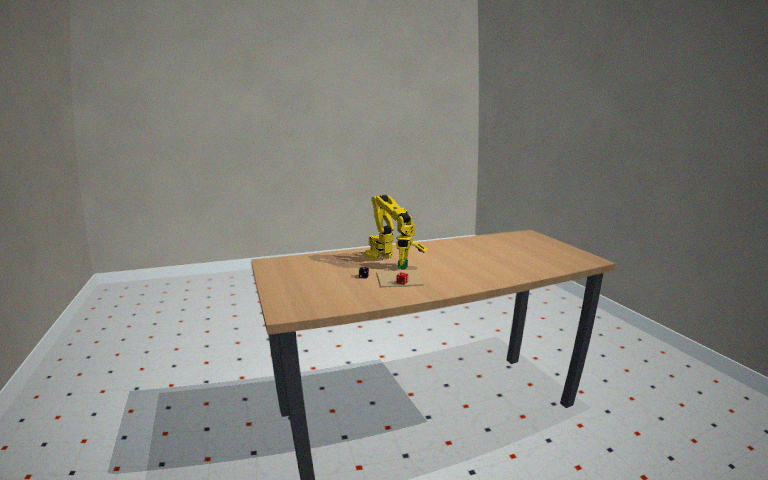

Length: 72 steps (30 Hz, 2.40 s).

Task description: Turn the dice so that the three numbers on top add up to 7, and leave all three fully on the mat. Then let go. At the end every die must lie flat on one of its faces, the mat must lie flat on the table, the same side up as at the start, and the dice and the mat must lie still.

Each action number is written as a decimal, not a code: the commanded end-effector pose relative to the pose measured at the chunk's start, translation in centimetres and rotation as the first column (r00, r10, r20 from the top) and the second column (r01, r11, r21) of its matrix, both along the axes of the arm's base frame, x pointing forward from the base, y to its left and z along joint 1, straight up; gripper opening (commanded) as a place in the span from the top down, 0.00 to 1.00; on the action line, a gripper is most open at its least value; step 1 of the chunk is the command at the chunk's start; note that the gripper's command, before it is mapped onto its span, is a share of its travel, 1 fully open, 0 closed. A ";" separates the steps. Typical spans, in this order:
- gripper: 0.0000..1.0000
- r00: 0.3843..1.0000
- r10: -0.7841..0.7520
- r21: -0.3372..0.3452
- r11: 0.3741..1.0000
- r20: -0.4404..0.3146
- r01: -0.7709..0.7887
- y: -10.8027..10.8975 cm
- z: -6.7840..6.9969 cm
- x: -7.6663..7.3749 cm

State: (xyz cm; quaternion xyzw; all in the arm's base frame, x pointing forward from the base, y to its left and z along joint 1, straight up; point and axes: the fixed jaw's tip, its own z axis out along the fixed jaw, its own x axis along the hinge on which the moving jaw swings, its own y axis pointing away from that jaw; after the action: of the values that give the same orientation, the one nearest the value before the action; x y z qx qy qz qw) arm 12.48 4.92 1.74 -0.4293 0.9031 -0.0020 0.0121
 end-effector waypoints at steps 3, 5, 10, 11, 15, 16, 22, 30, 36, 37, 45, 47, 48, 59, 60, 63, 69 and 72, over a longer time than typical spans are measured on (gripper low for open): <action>0.65 1.000 0.023 0.005 1.000 0.013 -0.023 0.2 0.0 0.1; 0.66 1.000 0.023 0.005 1.000 0.013 -0.023 0.2 0.1 0.2; 0.67 1.000 0.023 0.005 1.000 0.014 -0.023 0.1 0.1 0.2; 0.68 1.000 0.023 0.005 1.000 0.014 -0.023 0.1 0.1 0.3; 0.69 1.000 0.023 0.005 1.000 0.014 -0.023 0.1 0.1 0.3; 0.70 1.000 0.023 0.005 1.000 0.014 -0.023 0.1 0.1 0.3; 0.74 1.000 0.023 0.004 1.000 0.014 -0.023 -0.1 0.1 0.6; 0.80 1.000 0.023 0.003 1.000 0.014 -0.023 -0.3 0.1 0.8; 0.82 1.000 0.023 0.003 1.000 0.014 -0.023 -0.4 0.1 0.9; 0.83 1.000 0.023 0.003 1.000 0.014 -0.023 -0.4 0.1 0.9; 0.84 1.000 0.023 0.003 1.000 0.014 -0.023 -0.5 0.1 1.0; 0.84 1.000 0.023 0.003 1.000 0.014 -0.023 -0.5 0.1 1.0; 0.84 1.000 0.023 0.003 1.000 0.014 -0.023 -0.5 0.1 1.0; 0.97 1.000 0.023 0.003 1.000 0.014 -0.023 -0.5 0.1 1.0; 0.98 1.000 0.023 0.003 1.000 0.014 -0.023 -0.5 0.1 1.0; 1.00 1.000 0.023 0.003 1.000 0.014 -0.023 -0.5 0.1 1.0; 1.00 1.000 0.023 0.003 1.000 0.014 -0.023 -0.5 0.1 1.0; 1.00 1.000 0.023 0.003 1.000 0.014 -0.023 -0.5 0.3 1.0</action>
State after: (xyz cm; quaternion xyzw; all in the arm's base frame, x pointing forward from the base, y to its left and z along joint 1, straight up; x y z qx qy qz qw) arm 12.71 4.35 1.47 -0.4391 0.8984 -0.0006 -0.0001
